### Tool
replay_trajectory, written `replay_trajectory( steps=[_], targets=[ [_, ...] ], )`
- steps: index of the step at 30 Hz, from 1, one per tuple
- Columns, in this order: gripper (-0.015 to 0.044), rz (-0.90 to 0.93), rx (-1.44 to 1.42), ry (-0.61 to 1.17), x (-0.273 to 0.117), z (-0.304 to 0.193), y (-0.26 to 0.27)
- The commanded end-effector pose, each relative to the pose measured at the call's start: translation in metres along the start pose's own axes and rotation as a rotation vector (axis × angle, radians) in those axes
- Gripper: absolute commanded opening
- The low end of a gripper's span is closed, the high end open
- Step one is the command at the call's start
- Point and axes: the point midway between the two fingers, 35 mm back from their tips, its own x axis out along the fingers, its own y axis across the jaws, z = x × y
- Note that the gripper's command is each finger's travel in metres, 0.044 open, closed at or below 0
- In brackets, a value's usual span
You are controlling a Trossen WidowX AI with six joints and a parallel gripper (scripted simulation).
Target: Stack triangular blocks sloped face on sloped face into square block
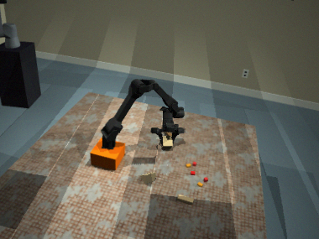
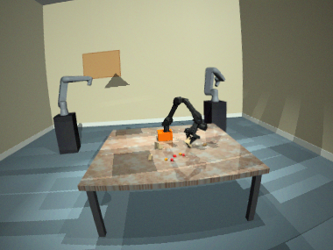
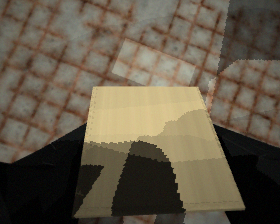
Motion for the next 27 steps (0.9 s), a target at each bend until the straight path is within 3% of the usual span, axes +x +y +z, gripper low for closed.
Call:
replay_trajectory(
  steps=[1, 13, 14, 27],
  targets=[
    [0.0000, 0.007, 0.002, -0.122, -0.004, -0.007, 0.001],
    [0.0000, 0.006, 0.003, -0.410, -0.009, -0.027, 0.000],
    [0.0026, -0.003, 0.004, -0.320, -0.008, -0.021, 0.000],
    [0.0368, -0.003, 0.004, -0.320, -0.008, -0.021, 0.000]
  ],
)
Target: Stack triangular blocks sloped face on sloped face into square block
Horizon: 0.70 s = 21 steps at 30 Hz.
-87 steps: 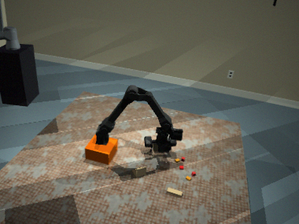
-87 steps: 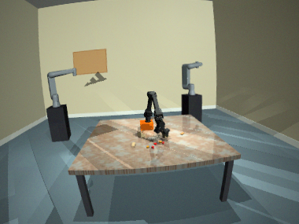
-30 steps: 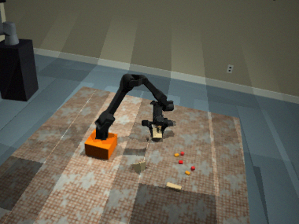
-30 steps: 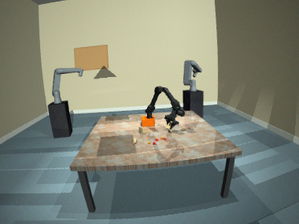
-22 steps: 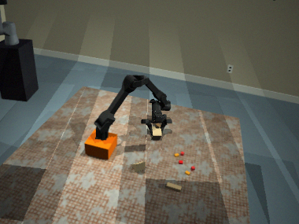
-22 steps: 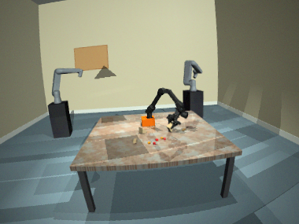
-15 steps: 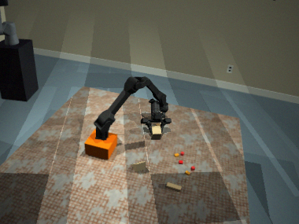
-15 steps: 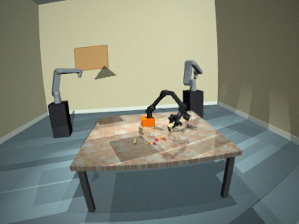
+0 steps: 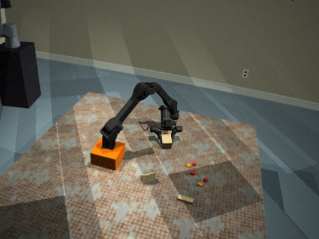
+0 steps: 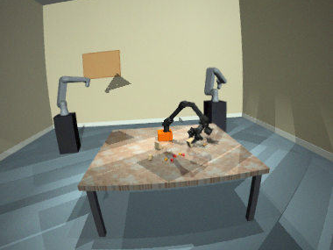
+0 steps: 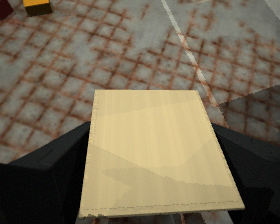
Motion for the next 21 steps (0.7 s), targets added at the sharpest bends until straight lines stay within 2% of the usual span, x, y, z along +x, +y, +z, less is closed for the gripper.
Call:
replay_trajectory(
  steps=[1, 3, 14, 21],
  targets=[
    [0.0394, -0.001, -0.003, 0.003, 0.000, 0.000, 0.000],
    [0.0440, -0.001, -0.003, 0.003, 0.000, 0.000, 0.000],
    [0.0440, -0.001, -0.003, 0.003, -0.002, 0.002, 0.000],
    [0.0440, 0.000, 0.000, 0.001, -0.066, 0.072, 0.000]
  ],
)
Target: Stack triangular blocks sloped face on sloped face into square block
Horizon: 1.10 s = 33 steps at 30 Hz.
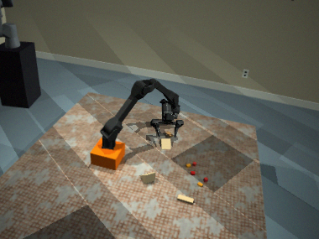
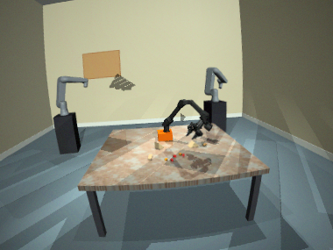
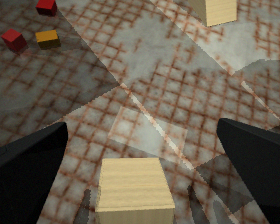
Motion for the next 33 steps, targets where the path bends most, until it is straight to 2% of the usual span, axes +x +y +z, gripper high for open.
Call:
replay_trajectory(
  steps=[1, 6, 9, 13, 17, 20, 24, 26, 33],
  targets=[
    [0.0440, 0.019, 0.021, 0.016, -0.036, 0.039, -0.001],
    [0.0440, 0.022, 0.024, 0.018, -0.035, 0.038, 0.000],
    [0.0440, -0.077, 0.001, 0.136, -0.015, 0.033, -0.004],
    [0.0440, -0.284, -0.072, 0.495, 0.025, 0.023, -0.017],
    [0.0440, -0.335, -0.102, 0.901, 0.046, 0.019, -0.021],
    [0.0440, -0.259, -0.087, 1.204, 0.056, 0.023, -0.016],
    [0.0440, -0.017, -0.006, 1.551, 0.062, 0.044, -0.002],
    [0.0440, 0.041, 0.014, 1.603, 0.062, 0.049, 0.001],
    [0.0440, 0.041, 0.014, 1.603, 0.062, 0.049, 0.001]
  ],
)
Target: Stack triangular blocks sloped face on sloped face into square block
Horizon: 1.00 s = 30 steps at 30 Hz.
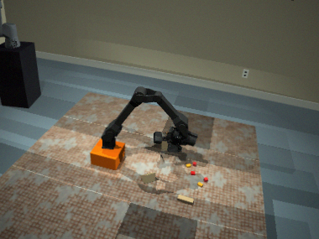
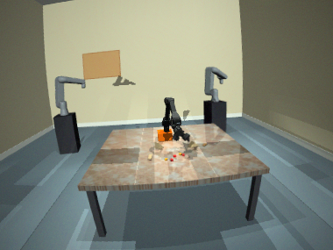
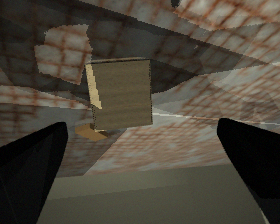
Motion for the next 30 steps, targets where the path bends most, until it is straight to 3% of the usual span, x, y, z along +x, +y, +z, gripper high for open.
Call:
replay_trajectory(
  steps=[1, 10, 20, 30],
  targets=[
    [0.0440, 0.089, -0.059, 0.104, -0.009, -0.001, 0.004],
    [0.0440, 0.089, -0.059, 0.103, -0.002, -0.002, 0.006],
    [0.0440, 0.089, -0.059, 0.111, 0.089, -0.013, 0.012],
    [0.0440, 0.088, -0.059, 0.112, 0.091, -0.013, 0.012]
  ],
)
